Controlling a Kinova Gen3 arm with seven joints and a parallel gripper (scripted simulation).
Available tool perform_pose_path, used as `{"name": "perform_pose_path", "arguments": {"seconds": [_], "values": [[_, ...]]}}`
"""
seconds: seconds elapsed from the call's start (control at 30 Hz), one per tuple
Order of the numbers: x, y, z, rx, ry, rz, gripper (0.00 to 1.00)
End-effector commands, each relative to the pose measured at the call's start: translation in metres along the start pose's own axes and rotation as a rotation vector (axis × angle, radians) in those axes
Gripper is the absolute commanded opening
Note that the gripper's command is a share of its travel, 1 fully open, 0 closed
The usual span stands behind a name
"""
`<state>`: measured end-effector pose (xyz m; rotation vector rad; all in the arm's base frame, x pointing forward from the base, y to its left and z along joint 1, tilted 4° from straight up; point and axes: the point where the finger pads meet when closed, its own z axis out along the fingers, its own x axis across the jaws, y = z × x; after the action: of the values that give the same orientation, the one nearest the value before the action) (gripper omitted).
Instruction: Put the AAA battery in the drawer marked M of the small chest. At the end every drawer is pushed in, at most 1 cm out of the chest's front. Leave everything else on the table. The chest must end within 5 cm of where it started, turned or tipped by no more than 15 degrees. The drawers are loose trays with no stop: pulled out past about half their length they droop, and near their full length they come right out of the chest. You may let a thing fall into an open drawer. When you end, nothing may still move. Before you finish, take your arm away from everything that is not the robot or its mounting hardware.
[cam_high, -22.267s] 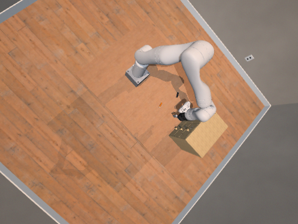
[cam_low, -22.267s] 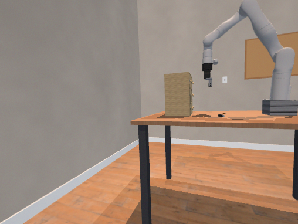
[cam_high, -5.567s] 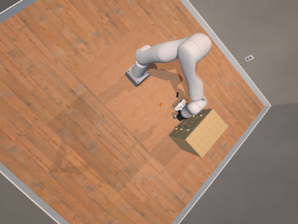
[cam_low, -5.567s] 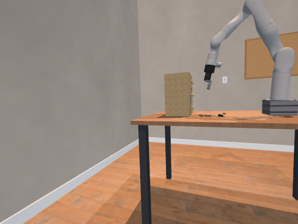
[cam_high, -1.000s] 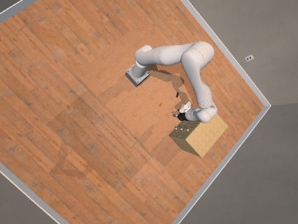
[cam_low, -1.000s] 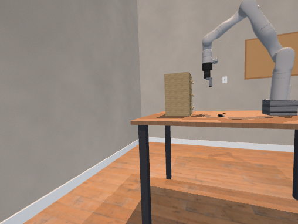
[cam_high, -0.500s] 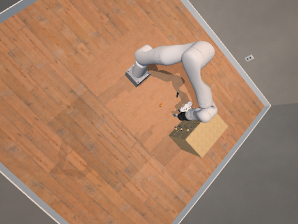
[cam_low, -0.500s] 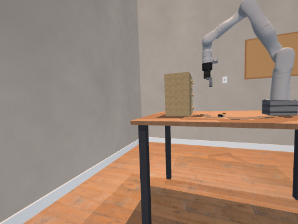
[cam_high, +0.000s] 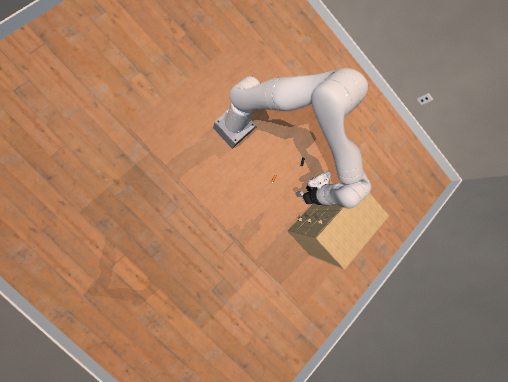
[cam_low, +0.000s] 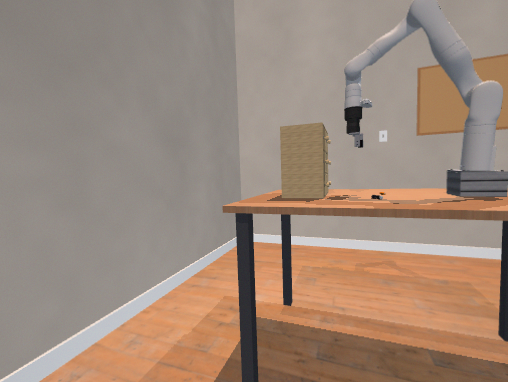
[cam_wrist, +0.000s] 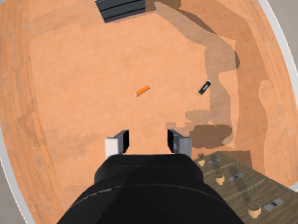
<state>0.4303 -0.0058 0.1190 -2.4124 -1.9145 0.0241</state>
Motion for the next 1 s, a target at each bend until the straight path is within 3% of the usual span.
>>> {"name": "perform_pose_path", "arguments": {"seconds": [0.0, 0.57, 0.97], "values": [[0.002, 0.000, -0.001, -0.002, -0.001, 0.001, 1.00], [0.017, -0.004, 0.000, -0.002, -0.001, 0.308, 1.00], [0.033, -0.008, 0.001, -0.002, 0.000, 0.624, 1.00]]}}
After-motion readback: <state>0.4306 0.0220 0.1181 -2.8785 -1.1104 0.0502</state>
